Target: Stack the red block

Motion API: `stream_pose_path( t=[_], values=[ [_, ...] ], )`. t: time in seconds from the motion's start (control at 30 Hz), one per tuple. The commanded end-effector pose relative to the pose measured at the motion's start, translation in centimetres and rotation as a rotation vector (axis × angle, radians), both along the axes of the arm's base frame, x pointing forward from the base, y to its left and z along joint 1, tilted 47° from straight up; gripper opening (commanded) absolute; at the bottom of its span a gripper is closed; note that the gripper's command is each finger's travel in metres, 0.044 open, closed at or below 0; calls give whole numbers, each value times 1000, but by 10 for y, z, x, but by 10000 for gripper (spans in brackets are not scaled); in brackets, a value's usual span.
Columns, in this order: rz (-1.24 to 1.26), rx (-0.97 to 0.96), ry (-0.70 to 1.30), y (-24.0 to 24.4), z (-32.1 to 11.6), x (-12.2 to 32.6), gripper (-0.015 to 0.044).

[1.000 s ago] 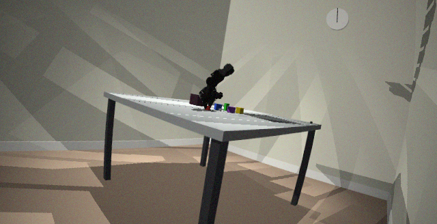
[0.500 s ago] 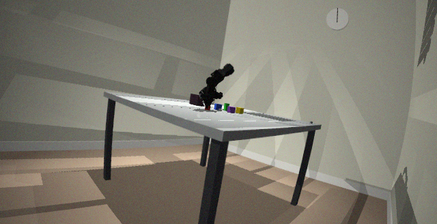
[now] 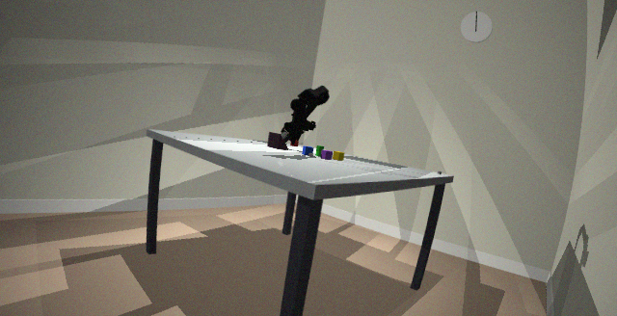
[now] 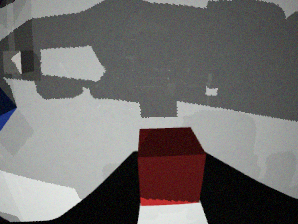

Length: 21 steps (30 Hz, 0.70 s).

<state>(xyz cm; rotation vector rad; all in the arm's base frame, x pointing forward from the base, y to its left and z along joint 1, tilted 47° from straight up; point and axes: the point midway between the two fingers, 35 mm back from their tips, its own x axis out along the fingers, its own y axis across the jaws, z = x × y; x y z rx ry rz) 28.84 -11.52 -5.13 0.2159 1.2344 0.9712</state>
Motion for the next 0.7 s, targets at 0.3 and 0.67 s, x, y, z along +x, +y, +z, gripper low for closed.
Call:
stream_pose_path(
  t=[0.3,0.67],
  values=[
    [5,-5,-3,-43,41,0,0],
    [5,-6,-3,-53,52,0,0]
  ],
)
